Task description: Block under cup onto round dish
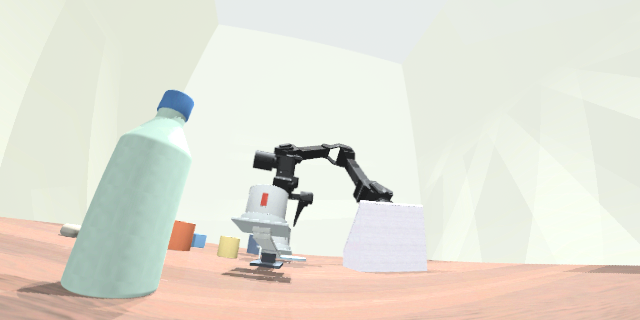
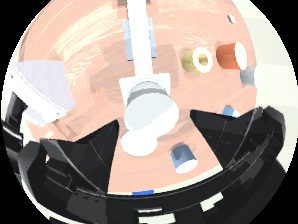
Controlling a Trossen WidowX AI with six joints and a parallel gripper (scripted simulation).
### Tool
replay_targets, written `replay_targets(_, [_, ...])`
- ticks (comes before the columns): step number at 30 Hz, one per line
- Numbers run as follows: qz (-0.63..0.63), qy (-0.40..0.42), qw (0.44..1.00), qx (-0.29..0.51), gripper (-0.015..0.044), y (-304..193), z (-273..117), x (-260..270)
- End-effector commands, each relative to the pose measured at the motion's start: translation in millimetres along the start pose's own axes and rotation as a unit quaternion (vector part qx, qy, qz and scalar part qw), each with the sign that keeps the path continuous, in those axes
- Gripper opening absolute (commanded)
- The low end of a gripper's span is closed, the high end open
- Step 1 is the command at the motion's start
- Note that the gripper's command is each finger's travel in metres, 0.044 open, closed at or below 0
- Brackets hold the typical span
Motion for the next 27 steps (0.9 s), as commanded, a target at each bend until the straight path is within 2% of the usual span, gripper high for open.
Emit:
replay_targets(1, [-0.005,0.004,1.0,-0.001,0.044,1.4,8.4,1.5])
replay_targets(27, [-0.005,0.003,1.0,0.001,0.044,0.6,50.0,3.1])
Point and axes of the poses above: the point midway between the two fingers, 35 mm back from their tips, its own z axis out along the fingers, its own x axis across the jaws, y = z × x, the point moved 9 cm from there along -z, back along the fingers, and after that the axes turned 1 degree about -z, right-handed, at the moved point
